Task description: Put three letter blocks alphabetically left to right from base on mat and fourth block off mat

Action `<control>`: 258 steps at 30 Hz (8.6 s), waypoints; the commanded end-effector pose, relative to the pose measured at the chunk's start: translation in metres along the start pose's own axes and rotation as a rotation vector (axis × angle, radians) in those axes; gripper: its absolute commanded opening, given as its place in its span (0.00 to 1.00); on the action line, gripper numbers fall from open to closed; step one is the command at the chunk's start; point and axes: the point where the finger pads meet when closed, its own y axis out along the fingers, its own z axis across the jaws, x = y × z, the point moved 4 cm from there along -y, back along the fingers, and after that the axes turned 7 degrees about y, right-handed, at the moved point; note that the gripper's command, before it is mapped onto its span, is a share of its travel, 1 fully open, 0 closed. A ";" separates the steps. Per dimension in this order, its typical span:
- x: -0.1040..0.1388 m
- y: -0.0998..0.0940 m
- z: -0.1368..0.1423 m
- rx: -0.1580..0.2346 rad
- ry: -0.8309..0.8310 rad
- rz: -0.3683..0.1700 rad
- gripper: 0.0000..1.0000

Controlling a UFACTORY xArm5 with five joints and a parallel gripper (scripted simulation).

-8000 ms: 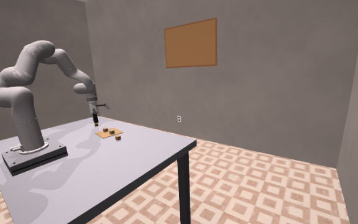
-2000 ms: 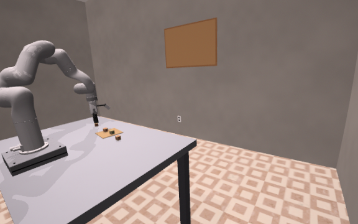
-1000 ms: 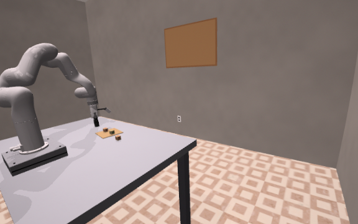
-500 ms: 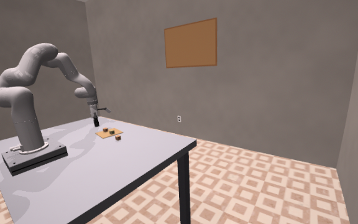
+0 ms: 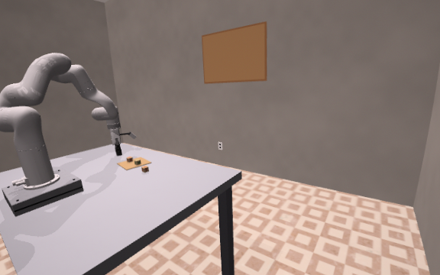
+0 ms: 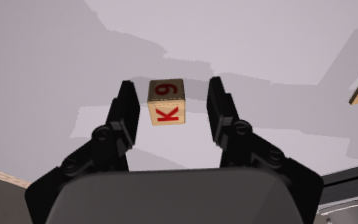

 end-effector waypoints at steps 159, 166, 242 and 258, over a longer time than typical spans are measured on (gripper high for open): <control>-0.087 -0.028 0.225 0.000 1.177 -0.021 0.21; -0.087 -0.009 0.225 0.000 1.177 -0.021 0.21; -0.087 -0.005 0.225 0.000 1.177 -0.021 0.21; -0.087 -0.005 0.225 0.000 1.177 -0.021 0.21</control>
